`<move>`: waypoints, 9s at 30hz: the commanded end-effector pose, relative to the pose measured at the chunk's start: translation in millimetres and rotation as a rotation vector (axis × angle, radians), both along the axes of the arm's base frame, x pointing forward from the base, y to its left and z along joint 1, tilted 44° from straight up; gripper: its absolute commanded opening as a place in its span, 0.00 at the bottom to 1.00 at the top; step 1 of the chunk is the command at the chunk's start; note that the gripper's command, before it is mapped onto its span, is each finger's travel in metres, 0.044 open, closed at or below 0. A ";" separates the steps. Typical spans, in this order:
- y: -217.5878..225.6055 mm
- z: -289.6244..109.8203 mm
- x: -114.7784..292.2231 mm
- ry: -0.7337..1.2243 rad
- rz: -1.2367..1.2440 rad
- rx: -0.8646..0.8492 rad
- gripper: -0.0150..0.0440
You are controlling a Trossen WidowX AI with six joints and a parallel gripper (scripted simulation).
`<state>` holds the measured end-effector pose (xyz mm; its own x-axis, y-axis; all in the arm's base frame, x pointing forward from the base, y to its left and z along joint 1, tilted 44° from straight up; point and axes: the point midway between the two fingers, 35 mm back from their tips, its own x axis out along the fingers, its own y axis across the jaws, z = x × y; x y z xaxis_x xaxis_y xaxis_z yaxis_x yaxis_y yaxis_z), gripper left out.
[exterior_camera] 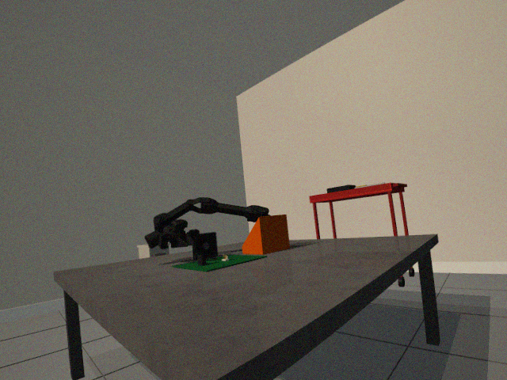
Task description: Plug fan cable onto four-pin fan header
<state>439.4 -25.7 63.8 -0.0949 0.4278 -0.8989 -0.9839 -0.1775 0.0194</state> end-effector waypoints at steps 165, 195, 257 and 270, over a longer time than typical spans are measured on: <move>73.1 -95.3 -14.0 -0.228 0.018 -1.194 1.00; 52.2 -117.0 -11.0 -0.227 0.010 -1.190 0.69; 78.1 -93.4 -122.4 -0.249 -0.151 -1.189 0.25; 75.3 -99.9 -121.3 -0.249 -0.151 -1.189 0.25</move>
